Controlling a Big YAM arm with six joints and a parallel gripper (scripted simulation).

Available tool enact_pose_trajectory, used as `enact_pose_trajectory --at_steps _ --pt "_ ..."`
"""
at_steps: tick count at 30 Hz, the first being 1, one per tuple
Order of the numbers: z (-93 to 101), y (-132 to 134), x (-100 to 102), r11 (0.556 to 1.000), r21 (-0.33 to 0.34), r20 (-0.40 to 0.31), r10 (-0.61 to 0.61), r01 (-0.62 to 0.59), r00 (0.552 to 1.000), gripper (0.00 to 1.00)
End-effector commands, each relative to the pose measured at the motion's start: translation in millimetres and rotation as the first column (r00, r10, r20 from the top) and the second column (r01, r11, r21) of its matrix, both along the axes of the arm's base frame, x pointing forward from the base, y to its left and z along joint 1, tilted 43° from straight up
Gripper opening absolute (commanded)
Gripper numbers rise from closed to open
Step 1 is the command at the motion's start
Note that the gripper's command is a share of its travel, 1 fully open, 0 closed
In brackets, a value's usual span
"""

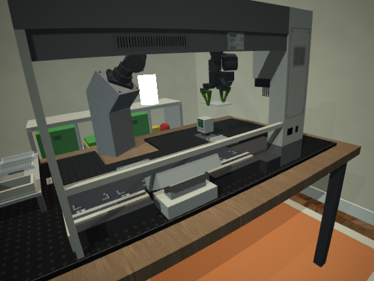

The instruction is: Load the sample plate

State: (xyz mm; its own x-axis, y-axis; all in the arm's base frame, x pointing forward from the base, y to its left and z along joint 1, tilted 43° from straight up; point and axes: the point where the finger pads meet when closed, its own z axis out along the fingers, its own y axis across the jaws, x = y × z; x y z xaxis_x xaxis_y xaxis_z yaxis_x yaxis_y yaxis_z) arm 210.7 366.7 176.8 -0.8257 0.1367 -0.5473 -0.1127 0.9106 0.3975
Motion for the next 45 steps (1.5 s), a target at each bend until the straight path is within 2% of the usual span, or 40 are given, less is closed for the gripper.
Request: enact_pose_trajectory --at_steps 1,10,11,12,45 --pt "23.8 25 -5 0.999 0.041 -0.003 -0.007 0.007 1.0 0.0" --pt "33.2 48 -10 0.999 0.043 -0.004 -0.005 0.005 1.0 0.0" --pt "46.3 46 -10 0.997 0.071 0.005 -0.005 0.004 1.0 0.0" --pt "49.0 44 -7 0.997 0.077 0.006 -0.013 0.012 1.0 0.0" --pt "48.3 41 -4 0.997 0.076 0.006 -0.022 0.022 1.0 0.0"
